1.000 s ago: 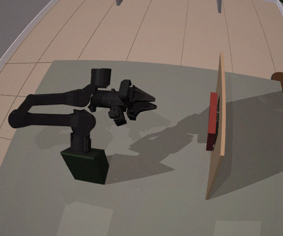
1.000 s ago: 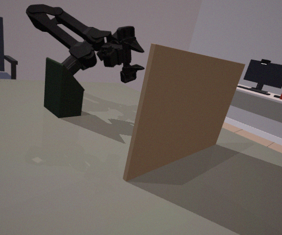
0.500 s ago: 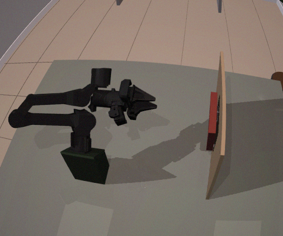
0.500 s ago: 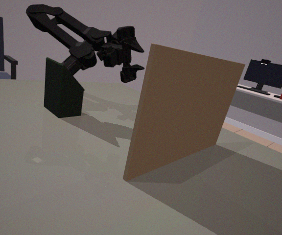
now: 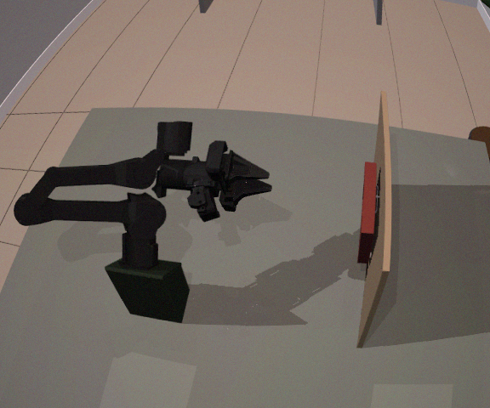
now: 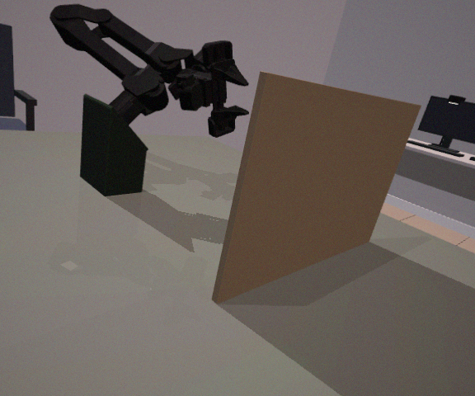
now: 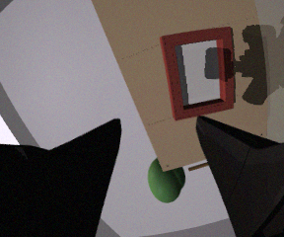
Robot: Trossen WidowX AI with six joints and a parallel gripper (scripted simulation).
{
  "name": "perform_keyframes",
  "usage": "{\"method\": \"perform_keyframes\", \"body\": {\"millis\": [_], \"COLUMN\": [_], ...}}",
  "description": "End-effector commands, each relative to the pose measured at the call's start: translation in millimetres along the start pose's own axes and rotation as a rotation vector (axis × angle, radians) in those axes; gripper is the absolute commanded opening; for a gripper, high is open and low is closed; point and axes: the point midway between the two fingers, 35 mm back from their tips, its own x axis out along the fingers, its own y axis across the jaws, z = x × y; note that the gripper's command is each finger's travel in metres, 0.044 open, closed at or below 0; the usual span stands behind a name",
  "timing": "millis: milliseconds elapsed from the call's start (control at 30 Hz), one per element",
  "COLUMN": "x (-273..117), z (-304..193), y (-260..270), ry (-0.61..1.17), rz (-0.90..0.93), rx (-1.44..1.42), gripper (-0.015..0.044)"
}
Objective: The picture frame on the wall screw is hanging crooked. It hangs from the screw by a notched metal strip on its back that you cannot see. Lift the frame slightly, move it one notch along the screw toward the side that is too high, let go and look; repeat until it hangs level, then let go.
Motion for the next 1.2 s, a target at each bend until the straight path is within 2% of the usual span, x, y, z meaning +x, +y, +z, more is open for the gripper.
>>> {"method": "perform_keyframes", "body": {"millis": [0, 767, 1033, 1167], "x": [0.1, 73.3, 78.9, 96.8], "z": [1.2, -6.5, -4.1, -8.0], "y": [-0.4, -38.5, -41.5, -41.4], "ry": [-0.004, -0.003, -0.002, -0.001], "rz": [0.0, -0.001, 0.001, 0.002], "rx": [0.004, -0.161, -0.169, -0.169], "gripper": [0.026, 0.026, 0.026, 0.026]}}
